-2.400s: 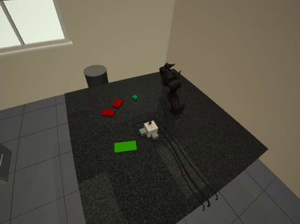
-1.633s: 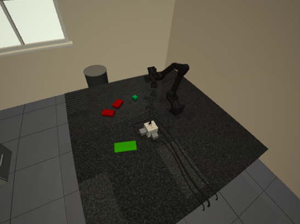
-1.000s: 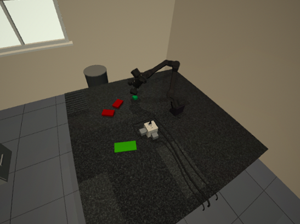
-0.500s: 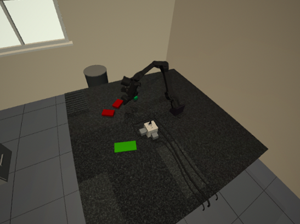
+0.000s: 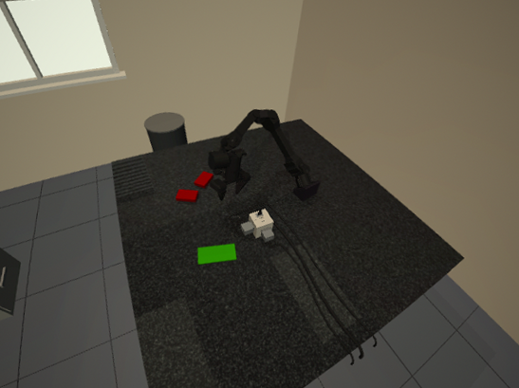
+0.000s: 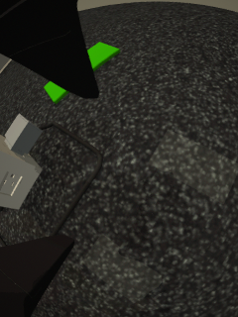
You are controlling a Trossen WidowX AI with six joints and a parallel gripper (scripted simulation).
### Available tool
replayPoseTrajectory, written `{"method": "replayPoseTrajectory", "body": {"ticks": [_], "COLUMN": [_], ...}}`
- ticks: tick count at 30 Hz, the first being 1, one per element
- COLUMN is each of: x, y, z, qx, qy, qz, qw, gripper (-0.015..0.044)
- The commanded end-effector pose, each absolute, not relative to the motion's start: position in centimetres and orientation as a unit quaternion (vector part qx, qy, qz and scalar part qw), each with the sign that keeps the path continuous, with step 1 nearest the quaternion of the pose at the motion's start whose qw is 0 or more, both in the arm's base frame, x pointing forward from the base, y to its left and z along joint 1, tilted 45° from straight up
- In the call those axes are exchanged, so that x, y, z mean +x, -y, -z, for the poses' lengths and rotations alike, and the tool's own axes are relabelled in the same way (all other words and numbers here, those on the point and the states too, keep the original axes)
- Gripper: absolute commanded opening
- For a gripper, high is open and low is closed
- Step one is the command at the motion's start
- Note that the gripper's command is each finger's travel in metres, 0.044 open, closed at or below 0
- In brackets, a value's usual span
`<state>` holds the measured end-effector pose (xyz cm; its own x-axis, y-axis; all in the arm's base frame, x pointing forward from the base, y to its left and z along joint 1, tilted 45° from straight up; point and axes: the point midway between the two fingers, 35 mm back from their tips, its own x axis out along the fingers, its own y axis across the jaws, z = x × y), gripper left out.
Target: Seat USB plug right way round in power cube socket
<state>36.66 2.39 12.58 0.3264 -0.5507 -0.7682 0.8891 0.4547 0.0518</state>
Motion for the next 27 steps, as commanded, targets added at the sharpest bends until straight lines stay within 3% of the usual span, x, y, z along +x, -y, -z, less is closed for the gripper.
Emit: {"method": "replayPoseTrajectory", "body": {"ticks": [1,12,27], "x": [34.8,29.4,29.3], "y": [-8.4,-16.0,-16.4], "z": [-9.3,-5.5,-5.2], "qx": [0.288,0.326,0.328], "qy": [-0.339,-0.236,-0.228], "qz": [0.52,0.621,0.625], "qw": [0.729,0.672,0.671], "gripper": [0.044,0.044,0.044]}}
